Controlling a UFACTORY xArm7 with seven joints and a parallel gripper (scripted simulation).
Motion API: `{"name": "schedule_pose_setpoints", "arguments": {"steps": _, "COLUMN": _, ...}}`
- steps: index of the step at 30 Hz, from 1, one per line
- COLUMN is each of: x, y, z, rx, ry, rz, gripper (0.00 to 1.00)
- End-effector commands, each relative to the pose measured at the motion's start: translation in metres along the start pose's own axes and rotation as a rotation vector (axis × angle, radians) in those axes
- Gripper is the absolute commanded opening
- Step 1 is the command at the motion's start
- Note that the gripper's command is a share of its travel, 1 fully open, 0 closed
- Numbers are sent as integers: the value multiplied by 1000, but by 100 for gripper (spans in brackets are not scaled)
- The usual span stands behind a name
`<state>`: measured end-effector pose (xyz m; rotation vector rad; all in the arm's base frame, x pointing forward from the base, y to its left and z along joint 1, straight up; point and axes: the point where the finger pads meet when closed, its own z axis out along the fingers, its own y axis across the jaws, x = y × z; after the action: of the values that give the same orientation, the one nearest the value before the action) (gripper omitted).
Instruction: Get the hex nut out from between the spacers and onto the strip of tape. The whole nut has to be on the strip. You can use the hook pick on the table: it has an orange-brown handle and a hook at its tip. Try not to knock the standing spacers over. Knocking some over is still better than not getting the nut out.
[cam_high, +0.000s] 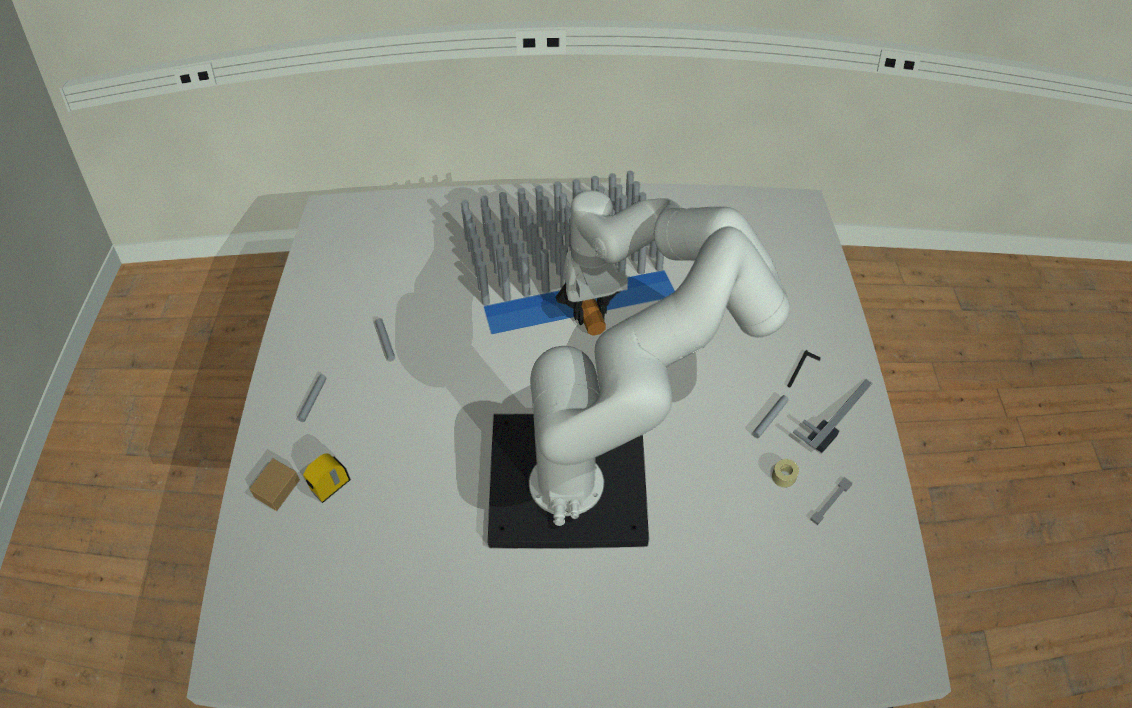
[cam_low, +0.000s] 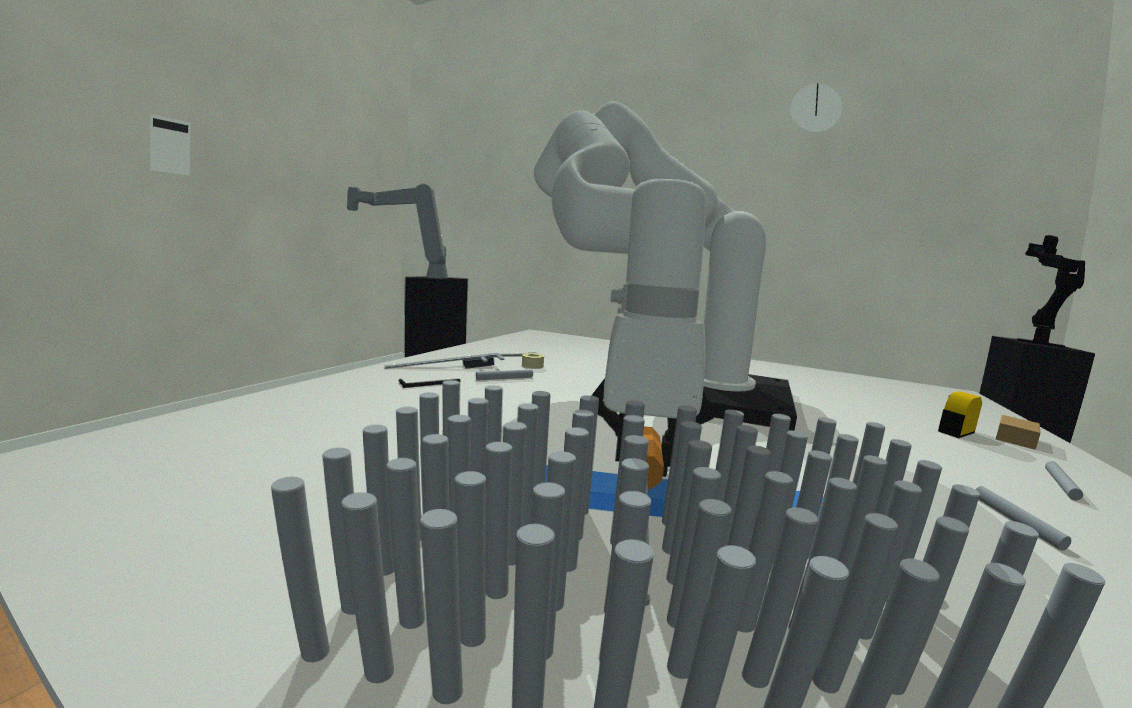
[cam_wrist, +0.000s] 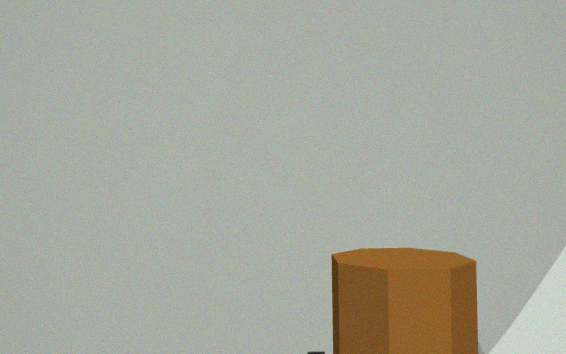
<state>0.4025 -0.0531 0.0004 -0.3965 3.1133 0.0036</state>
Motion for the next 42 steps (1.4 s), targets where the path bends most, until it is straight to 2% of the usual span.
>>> {"name": "schedule_pose_setpoints", "arguments": {"steps": 1, "x": -1, "y": 0, "z": -1, "rx": 2, "ry": -3, "rz": -1, "gripper": 0}}
{"name": "schedule_pose_setpoints", "arguments": {"steps": 13, "x": 5, "y": 0, "z": -1, "rx": 2, "ry": -3, "rz": -1, "gripper": 0}}
{"name": "schedule_pose_setpoints", "arguments": {"steps": 29, "x": 25, "y": 0, "z": -1, "rx": 2, "ry": -3, "rz": -1, "gripper": 0}}
{"name": "schedule_pose_setpoints", "arguments": {"steps": 42, "x": 55, "y": 1, "z": -1, "rx": 2, "ry": -3, "rz": -1, "gripper": 0}}
